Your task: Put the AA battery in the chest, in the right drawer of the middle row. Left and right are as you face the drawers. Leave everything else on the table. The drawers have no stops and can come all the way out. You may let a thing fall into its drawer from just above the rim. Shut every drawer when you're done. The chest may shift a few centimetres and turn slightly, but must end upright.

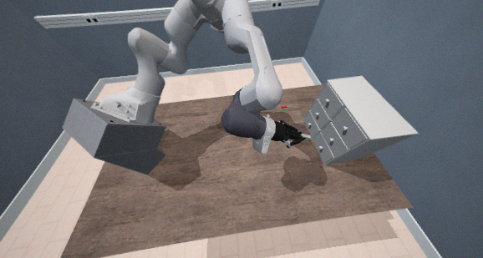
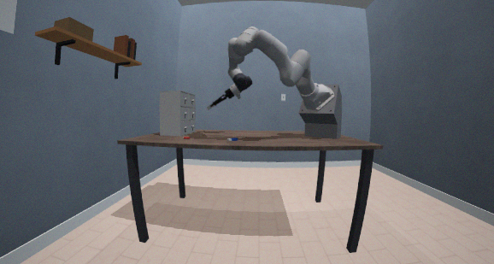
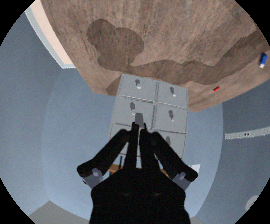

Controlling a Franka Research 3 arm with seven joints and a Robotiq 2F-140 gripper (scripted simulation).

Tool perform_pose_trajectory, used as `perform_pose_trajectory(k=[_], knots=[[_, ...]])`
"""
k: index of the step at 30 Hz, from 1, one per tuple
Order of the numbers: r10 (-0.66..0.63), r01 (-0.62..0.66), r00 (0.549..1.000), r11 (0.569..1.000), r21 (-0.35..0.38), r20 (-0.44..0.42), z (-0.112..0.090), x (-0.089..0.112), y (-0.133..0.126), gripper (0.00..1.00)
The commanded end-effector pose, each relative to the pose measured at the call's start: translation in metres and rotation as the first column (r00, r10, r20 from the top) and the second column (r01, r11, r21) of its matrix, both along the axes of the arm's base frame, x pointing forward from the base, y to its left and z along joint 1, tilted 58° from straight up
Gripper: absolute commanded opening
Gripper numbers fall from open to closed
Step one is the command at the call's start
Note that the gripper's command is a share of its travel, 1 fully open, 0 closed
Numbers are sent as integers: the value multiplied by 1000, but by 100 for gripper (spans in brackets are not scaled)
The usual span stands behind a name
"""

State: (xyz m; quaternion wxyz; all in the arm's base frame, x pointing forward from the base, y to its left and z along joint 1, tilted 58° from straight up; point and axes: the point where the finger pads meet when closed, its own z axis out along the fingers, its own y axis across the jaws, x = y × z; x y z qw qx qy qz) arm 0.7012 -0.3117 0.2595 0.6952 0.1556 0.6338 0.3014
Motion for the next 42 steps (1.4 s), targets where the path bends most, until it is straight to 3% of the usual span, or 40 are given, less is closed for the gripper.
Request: perform_pose_trajectory(k=[1,8,14,16,24,31,42], knots=[[80,-75,992,996,58,-94,-10,-8,2,10],[206,-204,947,978,34,-245,-10,-31,-5,10],[309,-323,871,946,29,-383,-10,-53,-12,10],[309,-323,871,946,29,-383,-10,-53,-12,10],[411,-460,735,886,49,-540,-10,-79,-20,10],[454,-530,643,845,70,-617,-10,-94,-24,10],[477,-573,576,815,89,-664,-10,-104,-27,10]])
